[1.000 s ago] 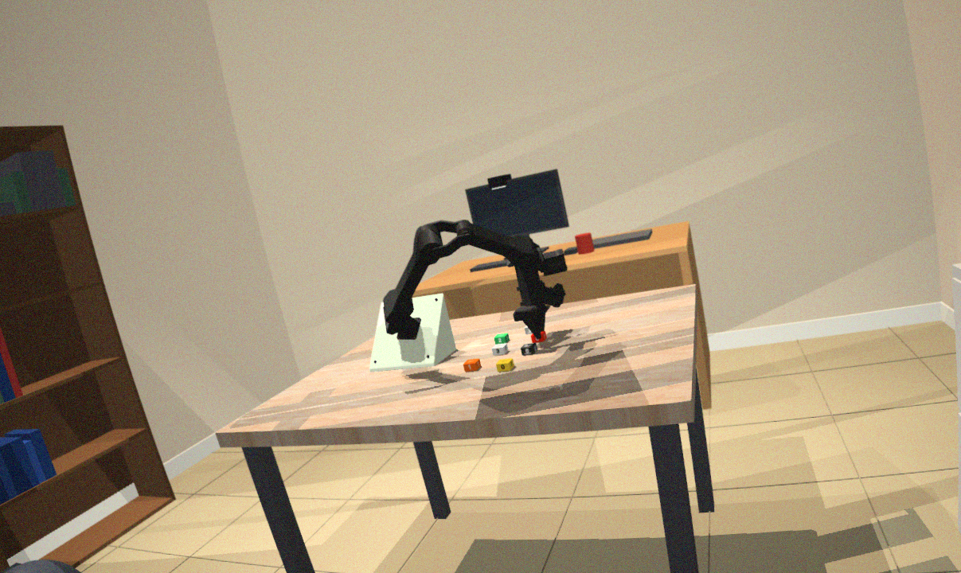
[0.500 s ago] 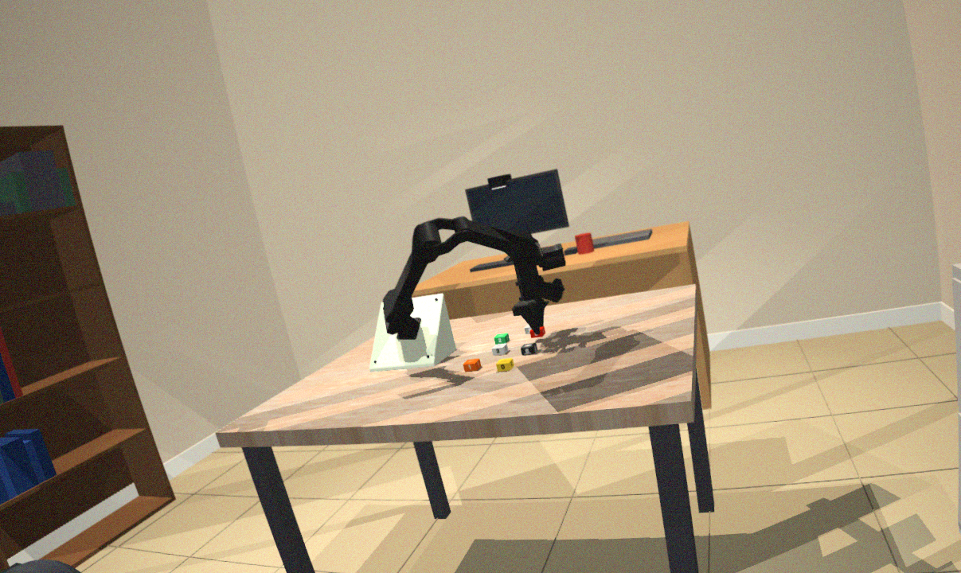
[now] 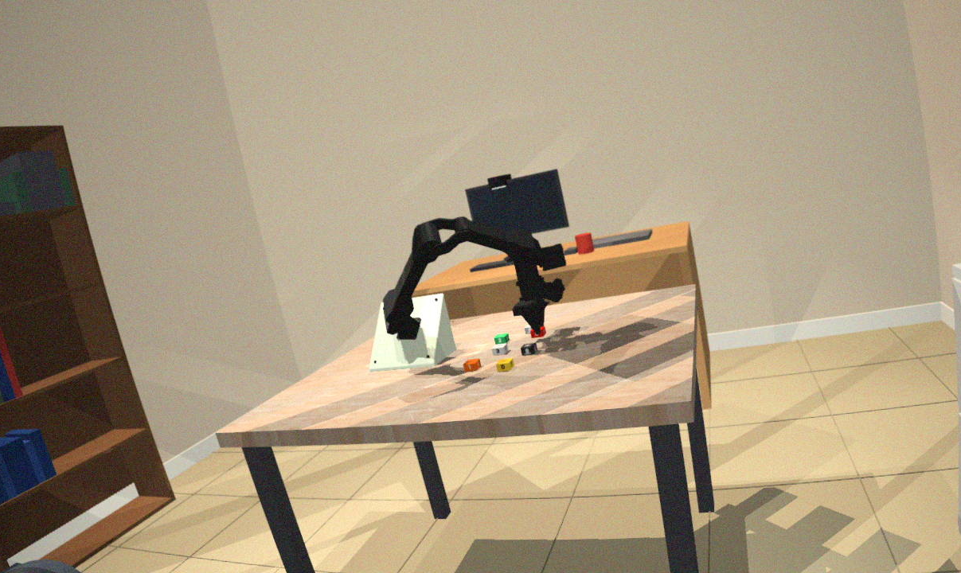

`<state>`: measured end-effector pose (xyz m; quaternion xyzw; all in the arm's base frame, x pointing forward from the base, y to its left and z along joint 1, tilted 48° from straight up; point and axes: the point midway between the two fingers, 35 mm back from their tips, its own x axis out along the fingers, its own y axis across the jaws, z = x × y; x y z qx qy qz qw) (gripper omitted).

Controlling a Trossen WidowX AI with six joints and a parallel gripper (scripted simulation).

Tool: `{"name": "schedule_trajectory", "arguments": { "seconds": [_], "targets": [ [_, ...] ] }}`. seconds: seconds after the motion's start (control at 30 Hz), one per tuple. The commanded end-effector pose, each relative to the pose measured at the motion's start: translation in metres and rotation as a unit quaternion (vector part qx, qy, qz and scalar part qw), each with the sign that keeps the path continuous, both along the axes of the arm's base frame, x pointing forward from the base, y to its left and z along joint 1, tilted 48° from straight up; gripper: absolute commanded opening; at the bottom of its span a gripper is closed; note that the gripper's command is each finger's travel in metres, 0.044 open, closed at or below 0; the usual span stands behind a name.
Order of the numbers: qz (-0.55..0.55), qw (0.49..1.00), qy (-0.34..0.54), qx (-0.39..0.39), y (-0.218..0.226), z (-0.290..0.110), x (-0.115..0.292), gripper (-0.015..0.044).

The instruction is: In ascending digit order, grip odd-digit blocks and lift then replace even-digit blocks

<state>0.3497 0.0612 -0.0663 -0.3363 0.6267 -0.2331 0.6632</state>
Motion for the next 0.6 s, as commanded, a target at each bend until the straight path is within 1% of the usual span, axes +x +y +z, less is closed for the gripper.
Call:
{"name": "schedule_trajectory", "arguments": {
  "seconds": [0.0, 0.5, 0.57],
  "targets": [
    [-0.001, 1.000, 0.002, 0.000, -0.0044, -0.0039, -0.0003, 0.0120],
    [-0.001, 1.000, 0.002, 0.000, -0.0099, -0.0089, 0.0004, 0.0120],
    [-0.001, 1.000, 0.002, 0.000, -0.0099, -0.0089, 0.0004, 0.0172]
  ]
}}
